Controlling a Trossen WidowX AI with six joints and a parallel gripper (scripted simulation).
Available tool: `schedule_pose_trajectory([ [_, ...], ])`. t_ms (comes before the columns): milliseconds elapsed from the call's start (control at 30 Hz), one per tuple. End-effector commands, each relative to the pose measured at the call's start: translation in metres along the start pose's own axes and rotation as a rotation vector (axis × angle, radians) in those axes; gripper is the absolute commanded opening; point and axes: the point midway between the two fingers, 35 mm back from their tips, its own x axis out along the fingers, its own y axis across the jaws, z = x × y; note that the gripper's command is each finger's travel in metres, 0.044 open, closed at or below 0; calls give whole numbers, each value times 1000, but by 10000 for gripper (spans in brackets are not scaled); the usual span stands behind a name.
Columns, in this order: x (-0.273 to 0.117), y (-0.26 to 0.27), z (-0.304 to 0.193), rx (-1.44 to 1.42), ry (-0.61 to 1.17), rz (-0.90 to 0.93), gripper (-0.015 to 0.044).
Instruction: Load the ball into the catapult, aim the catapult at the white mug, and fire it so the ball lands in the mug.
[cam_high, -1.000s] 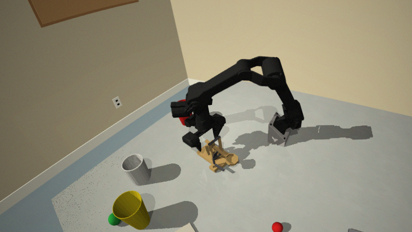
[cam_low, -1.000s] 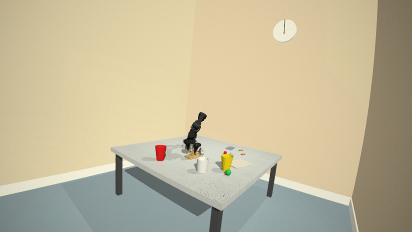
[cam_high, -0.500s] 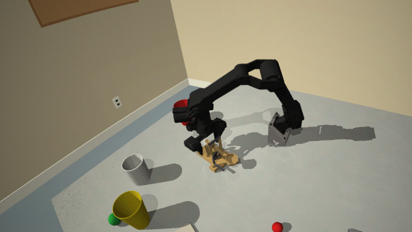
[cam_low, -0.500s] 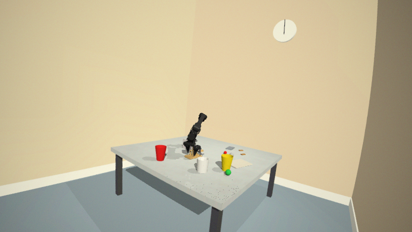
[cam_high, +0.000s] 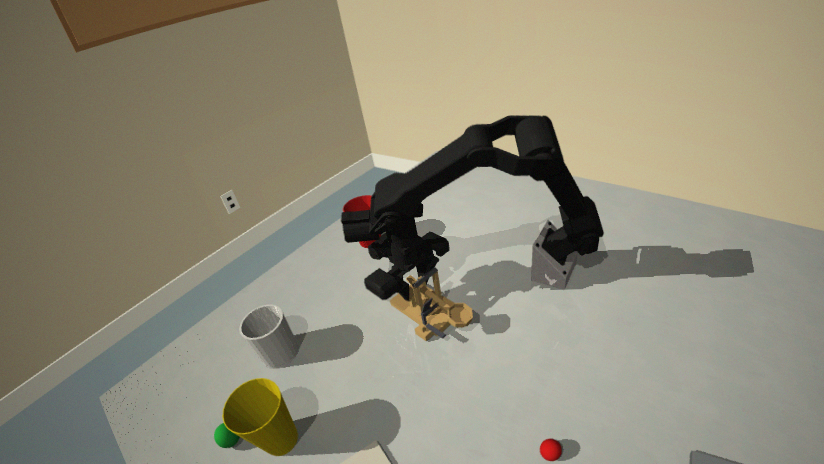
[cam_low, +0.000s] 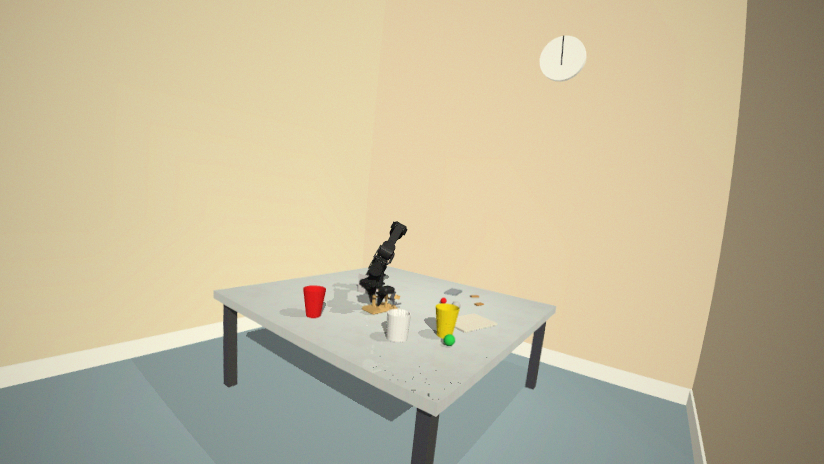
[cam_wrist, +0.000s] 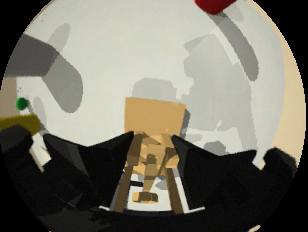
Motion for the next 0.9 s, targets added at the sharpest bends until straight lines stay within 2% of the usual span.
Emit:
schedule_pose_trajectory([
  [0, -1, 1, 0, -1, 0, 2, 111],
  [67, -12, 1, 0, -1, -1, 2, 59],
  [133, -39, 0, 1, 0, -2, 0, 6],
  [167, -48, 0, 1, 1, -2, 0, 0],
  [367, -50, 0, 1, -22, -2, -1, 0],
  [867, -49, 4, 1, -535, 0, 1, 0],
])
